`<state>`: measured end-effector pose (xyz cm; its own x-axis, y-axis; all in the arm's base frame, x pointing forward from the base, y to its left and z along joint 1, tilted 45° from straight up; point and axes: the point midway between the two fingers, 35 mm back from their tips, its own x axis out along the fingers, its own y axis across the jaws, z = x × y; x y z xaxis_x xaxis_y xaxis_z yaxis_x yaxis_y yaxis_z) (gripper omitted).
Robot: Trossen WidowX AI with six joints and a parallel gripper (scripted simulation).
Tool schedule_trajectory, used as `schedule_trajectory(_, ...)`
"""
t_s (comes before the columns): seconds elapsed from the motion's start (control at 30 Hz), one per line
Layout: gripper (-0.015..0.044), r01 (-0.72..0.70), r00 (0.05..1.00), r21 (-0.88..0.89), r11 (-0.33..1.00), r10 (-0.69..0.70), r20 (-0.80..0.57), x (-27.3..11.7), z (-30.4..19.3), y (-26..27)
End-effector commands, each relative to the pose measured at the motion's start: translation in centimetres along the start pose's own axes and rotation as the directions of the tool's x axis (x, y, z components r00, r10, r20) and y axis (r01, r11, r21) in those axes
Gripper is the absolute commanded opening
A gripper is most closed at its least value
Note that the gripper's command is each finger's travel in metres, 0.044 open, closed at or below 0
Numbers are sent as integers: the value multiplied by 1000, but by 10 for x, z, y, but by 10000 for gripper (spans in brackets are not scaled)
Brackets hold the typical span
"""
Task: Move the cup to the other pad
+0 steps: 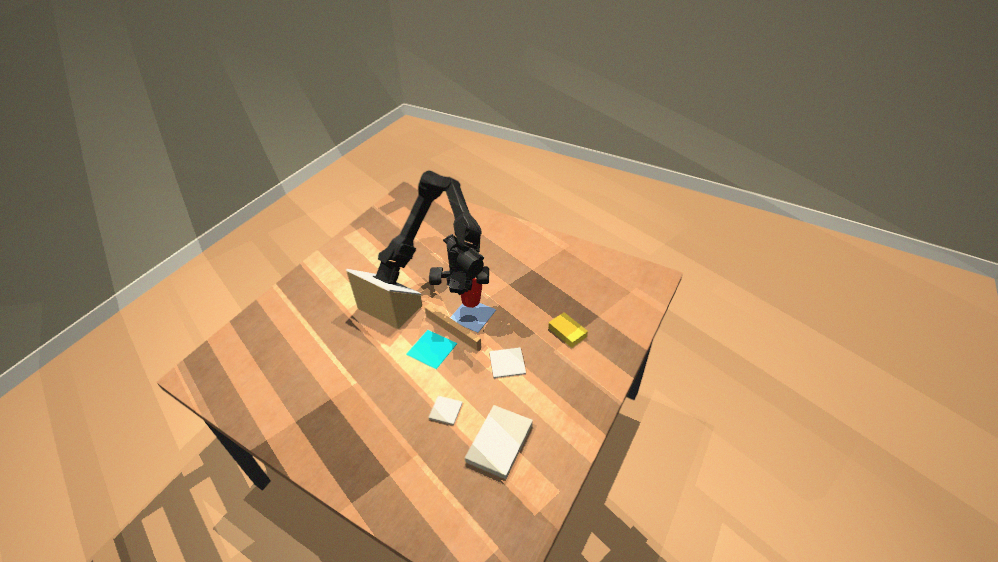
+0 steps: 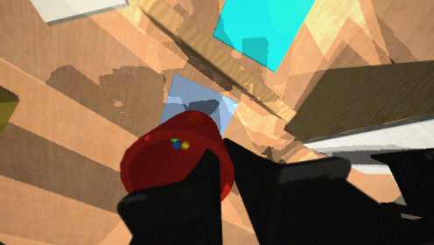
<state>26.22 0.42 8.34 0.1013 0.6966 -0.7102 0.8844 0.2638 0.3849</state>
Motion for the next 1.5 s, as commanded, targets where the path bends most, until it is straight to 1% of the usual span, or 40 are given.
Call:
schedule_trajectory(0.0, 0, 0, 1000, 1, 1000, 0, 1, 0, 1, -1)
schedule_trajectory(1.47, 0, 10, 1000, -4, 1000, -10, 6, -6, 86, -74)
